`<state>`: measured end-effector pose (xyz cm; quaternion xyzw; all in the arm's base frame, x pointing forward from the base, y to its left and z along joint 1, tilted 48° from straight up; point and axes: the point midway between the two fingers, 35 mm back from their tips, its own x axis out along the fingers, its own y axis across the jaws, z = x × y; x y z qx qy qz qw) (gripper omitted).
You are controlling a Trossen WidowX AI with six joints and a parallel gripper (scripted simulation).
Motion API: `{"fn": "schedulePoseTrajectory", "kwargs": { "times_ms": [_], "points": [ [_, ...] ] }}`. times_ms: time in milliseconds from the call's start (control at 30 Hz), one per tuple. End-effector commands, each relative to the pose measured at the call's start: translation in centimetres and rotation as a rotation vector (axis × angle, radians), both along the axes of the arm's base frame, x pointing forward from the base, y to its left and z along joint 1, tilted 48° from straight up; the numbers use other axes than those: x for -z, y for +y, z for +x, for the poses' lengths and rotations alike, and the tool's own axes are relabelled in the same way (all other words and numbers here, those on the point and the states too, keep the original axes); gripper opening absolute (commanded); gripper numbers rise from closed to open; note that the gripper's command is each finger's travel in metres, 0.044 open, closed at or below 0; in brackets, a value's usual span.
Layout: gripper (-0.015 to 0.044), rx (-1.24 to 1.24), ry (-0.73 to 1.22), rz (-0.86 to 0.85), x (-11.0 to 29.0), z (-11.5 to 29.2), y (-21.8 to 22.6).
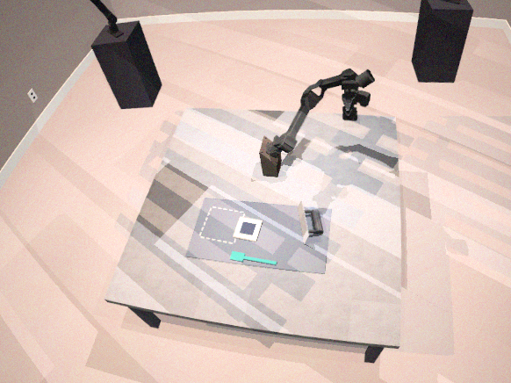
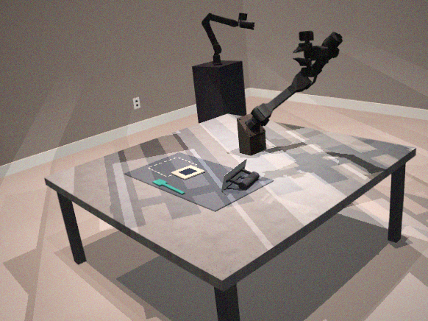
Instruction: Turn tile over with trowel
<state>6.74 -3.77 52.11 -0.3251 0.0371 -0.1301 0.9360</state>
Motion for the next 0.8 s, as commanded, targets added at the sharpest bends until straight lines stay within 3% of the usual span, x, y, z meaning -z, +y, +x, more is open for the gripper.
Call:
{"fn": "schedulePoseTrajectory", "kwargs": {
  "times_ms": [0,767],
  "points": [
    [0.0100,-0.052,0.110,-0.056,1.5,3.4,0.7],
    [0.0100,-0.425,0.622,-0.253,14.0,16.8,3.6]
  ]
}}
